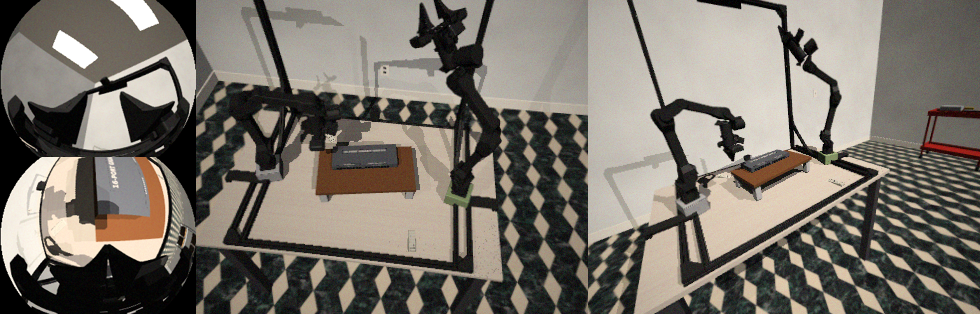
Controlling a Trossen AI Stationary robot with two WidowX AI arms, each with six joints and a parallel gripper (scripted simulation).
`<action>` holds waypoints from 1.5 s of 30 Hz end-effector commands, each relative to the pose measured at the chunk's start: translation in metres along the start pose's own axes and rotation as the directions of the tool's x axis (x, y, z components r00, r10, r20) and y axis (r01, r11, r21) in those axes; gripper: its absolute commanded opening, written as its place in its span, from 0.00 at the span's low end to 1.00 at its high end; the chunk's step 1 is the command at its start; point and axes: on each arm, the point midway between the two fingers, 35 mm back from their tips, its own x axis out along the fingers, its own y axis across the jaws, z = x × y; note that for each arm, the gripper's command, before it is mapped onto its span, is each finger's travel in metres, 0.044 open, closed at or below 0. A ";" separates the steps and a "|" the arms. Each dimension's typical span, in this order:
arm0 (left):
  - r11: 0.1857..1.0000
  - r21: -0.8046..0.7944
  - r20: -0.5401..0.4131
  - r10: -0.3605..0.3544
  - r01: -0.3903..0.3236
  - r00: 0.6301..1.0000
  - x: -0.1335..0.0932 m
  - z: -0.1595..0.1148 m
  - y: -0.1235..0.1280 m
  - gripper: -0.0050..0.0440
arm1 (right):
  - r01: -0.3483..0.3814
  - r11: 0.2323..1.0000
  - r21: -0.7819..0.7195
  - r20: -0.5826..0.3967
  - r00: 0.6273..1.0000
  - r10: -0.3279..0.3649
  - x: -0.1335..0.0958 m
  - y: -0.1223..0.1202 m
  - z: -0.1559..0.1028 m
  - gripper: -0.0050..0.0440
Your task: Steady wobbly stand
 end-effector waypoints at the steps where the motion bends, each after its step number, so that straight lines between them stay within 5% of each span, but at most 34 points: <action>1: 1.000 0.015 0.037 -0.008 0.008 0.999 0.004 0.013 -0.002 0.59 | 0.000 1.000 0.000 0.000 1.000 0.000 0.000 0.000 0.000 0.10; 4: 1.000 0.015 0.037 -0.008 0.008 0.999 0.004 0.013 -0.002 0.59 | 0.000 1.000 0.000 0.000 1.000 0.000 0.000 0.000 0.000 0.10; 9: 0.998 0.062 0.233 -0.047 0.034 0.971 -0.008 0.079 -0.016 0.59 | 0.000 1.000 0.000 0.000 1.000 0.000 0.000 0.000 0.000 0.10; 15: 0.991 0.131 0.455 -0.093 0.037 0.886 -0.030 0.152 -0.030 0.59 | 0.000 1.000 0.000 0.000 1.000 0.000 0.000 0.000 0.000 0.10; 21: 0.991 0.131 0.455 -0.093 0.037 0.886 -0.030 0.152 -0.030 0.59 | 0.000 1.000 0.000 0.000 1.000 0.000 0.000 0.000 0.000 0.10; 32: 0.980 0.199 0.683 -0.140 0.002 0.717 -0.074 0.230 -0.046 0.59 | 0.000 1.000 0.000 0.000 1.000 0.000 0.000 0.000 0.000 0.10; 38: 0.980 0.199 0.683 -0.140 0.002 0.717 -0.074 0.230 -0.046 0.59 | 0.000 1.000 0.000 0.000 1.000 0.000 0.000 0.000 0.000 0.10; 45: 0.742 0.591 0.651 -0.207 -0.317 0.731 -0.077 0.235 -0.037 0.59 | 0.000 1.000 0.000 0.000 1.000 0.000 0.000 0.000 0.000 0.10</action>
